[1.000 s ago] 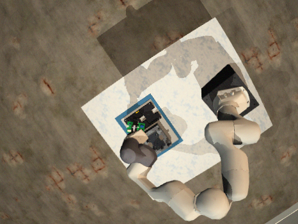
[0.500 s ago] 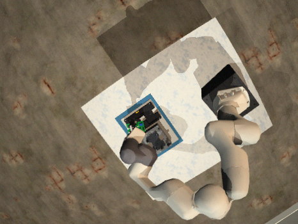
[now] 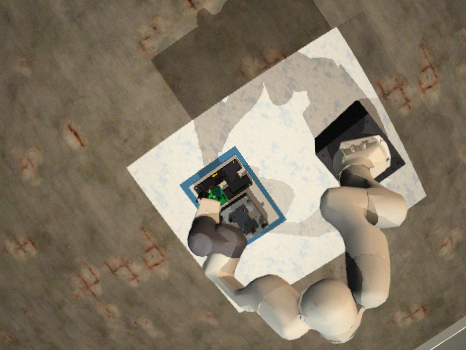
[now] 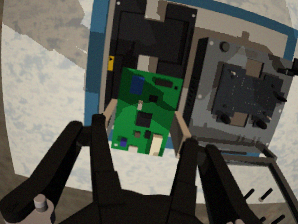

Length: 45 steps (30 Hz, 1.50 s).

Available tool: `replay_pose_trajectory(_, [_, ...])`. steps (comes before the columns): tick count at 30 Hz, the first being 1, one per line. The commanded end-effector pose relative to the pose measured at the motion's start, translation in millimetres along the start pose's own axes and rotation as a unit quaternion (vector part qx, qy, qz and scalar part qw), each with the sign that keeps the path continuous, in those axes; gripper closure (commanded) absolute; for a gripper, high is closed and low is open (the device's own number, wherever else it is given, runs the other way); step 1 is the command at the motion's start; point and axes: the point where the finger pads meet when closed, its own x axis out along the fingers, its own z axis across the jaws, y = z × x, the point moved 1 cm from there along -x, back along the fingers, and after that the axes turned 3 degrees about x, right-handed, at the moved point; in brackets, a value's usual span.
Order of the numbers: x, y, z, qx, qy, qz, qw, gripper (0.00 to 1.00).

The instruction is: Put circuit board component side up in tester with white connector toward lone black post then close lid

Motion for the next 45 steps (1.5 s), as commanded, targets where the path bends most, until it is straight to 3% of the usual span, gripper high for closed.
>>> replay_pose_trajectory(1, [-0.8, -0.5, -5.2, -0.097, 0.000, -0.012, 0.995, 0.54])
replay_pose_trajectory(8, [-0.8, -0.5, -5.2, -0.187, 0.001, -0.012, 0.982, 0.54])
replay_pose_trajectory(16, [-0.8, -0.5, -5.2, -0.286, 0.002, -0.012, 0.958, 0.54])
replay_pose_trajectory(18, [-0.8, -0.5, -5.2, -0.286, 0.002, -0.012, 0.958, 0.54])
replay_pose_trajectory(33, [-0.8, -0.5, -5.2, -0.448, 0.004, -0.011, 0.894, 0.54])
replay_pose_trajectory(35, [-0.8, -0.5, -5.2, -0.448, 0.004, -0.011, 0.894, 0.54])
replay_pose_trajectory(45, [-0.8, -0.5, -5.2, -0.534, 0.006, -0.011, 0.845, 0.54])
